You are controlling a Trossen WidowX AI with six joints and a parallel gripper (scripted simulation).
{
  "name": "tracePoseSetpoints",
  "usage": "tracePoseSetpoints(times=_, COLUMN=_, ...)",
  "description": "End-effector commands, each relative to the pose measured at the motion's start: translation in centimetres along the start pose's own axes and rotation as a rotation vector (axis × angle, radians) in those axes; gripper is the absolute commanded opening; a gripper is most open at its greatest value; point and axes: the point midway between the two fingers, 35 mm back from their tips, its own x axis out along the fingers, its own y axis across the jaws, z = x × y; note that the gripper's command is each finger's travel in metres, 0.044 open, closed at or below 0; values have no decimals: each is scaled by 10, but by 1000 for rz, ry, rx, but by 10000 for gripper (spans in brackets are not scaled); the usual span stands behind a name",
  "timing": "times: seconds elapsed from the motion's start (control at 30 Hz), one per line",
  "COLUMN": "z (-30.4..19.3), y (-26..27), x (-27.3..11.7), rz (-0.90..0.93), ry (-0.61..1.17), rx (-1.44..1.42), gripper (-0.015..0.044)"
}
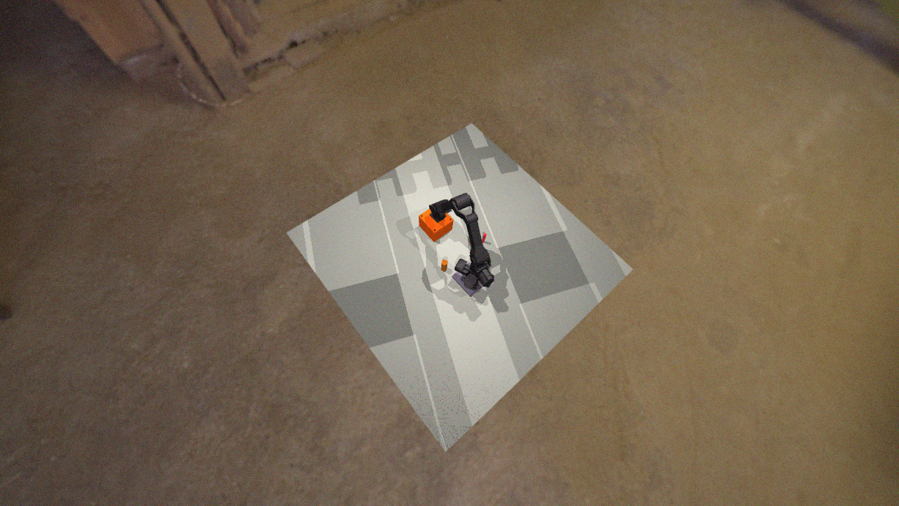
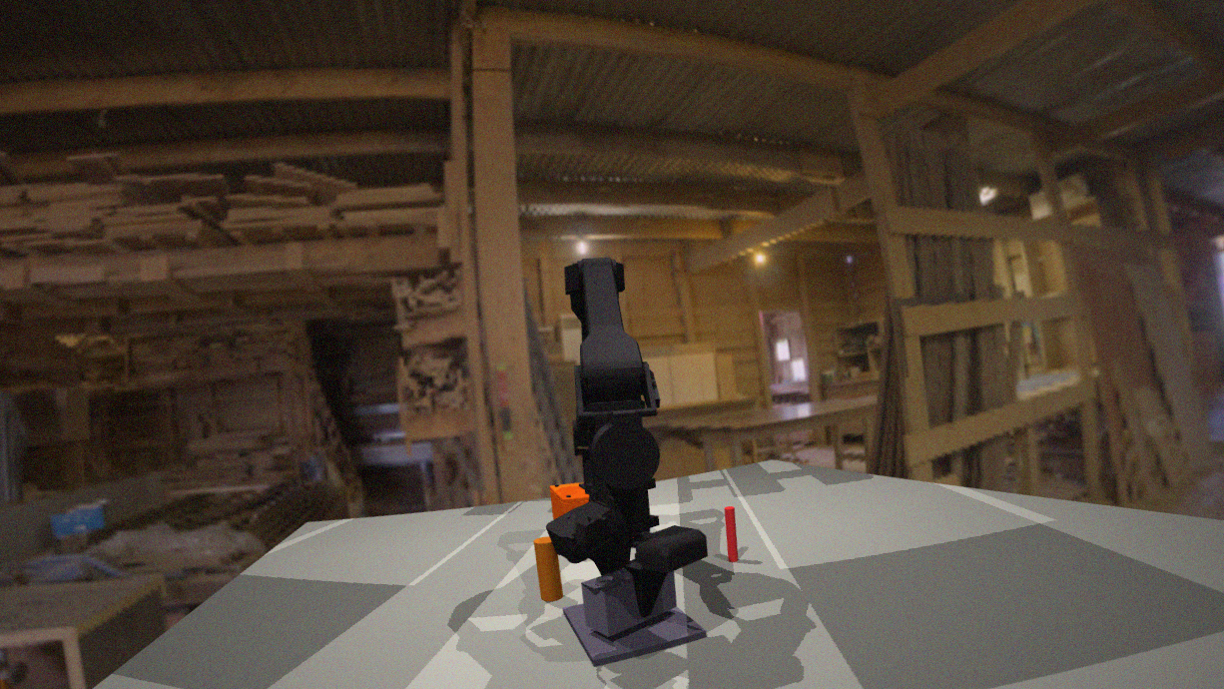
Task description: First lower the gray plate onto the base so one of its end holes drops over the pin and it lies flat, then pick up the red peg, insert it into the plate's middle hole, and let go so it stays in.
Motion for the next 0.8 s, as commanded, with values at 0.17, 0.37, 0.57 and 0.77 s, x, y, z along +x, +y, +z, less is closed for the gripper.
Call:
tracePoseSetpoints(times=0.17, z=0, y=0, x=-1, rz=1, ry=-1, rx=0, gripper=289)
tracePoseSetpoints(times=0.37, z=0, y=0, x=-1, rz=1, ry=-1, rx=0, gripper=440)
tracePoseSetpoints(times=0.57, z=2, y=4, x=-25, rz=6, ry=2, rx=-10, gripper=440)
tracePoseSetpoints(times=0.77, z=1, y=1, x=-116, rz=-1, ry=3, rx=-1, gripper=440)
